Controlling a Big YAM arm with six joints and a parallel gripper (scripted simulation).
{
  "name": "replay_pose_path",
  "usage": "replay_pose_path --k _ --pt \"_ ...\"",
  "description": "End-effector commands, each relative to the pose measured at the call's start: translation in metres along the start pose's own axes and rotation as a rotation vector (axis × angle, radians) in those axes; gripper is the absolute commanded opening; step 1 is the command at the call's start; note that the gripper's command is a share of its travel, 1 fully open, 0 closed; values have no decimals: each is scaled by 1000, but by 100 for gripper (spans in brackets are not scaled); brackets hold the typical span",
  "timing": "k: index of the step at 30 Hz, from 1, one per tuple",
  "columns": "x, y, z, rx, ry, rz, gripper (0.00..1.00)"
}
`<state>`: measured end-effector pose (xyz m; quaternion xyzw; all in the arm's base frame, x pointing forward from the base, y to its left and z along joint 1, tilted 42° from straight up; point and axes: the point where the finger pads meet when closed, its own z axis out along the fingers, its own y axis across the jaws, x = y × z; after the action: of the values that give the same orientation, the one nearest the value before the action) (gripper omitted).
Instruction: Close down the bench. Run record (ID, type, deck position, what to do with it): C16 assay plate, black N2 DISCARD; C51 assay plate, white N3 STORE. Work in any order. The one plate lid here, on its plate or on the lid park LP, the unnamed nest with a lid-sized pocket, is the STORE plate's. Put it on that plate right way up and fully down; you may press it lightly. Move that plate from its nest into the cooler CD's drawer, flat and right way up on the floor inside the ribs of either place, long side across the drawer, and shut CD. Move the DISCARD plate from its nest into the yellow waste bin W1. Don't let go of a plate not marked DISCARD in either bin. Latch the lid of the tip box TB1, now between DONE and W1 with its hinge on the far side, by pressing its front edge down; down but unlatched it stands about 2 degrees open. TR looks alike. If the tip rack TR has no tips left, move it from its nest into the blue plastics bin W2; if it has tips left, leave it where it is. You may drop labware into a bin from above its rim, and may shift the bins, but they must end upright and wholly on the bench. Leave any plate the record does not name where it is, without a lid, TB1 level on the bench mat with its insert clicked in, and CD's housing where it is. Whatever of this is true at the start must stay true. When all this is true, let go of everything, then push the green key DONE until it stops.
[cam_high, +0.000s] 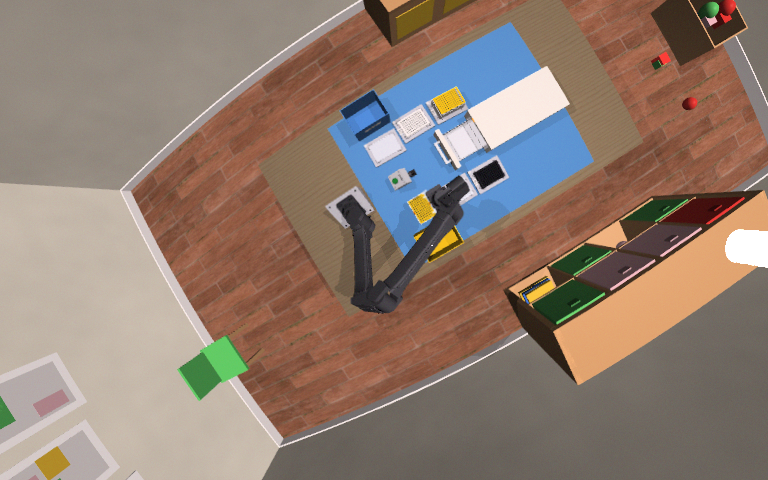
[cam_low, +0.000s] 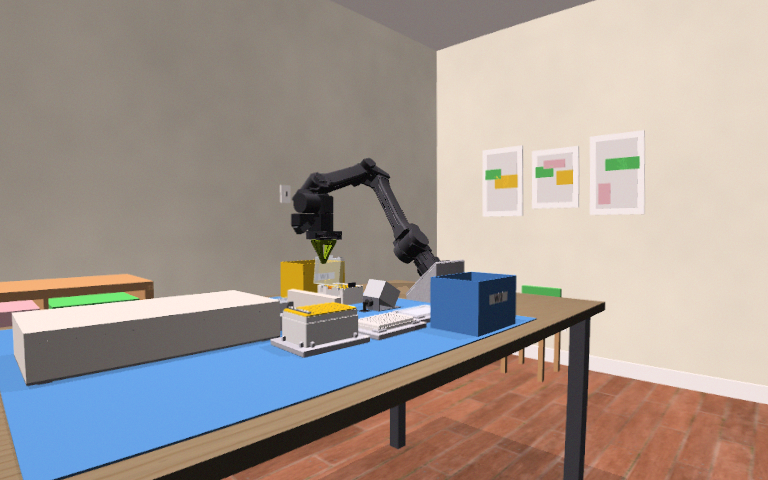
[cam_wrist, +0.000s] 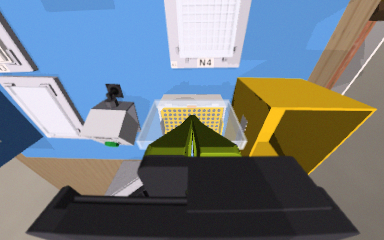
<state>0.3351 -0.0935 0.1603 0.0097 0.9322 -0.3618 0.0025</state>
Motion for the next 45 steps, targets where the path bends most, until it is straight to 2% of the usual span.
replay_pose_path --k 1,10,11,16,27,28,30,45 --pt "7 0 -8 -2 -14 4 0" --pt "16 0 -9 -2 -12 4 0" --pt "18 -2 -4 -1 5 9 0" --pt "24 1 -10 -3 -14 2 0" --pt "36 0 -11 -3 -10 5 0" --pt "38 -2 -7 -1 3 9 0" --pt "40 -1 -11 -2 -9 7 0" --pt "40 1 -8 -1 1 -3 0"
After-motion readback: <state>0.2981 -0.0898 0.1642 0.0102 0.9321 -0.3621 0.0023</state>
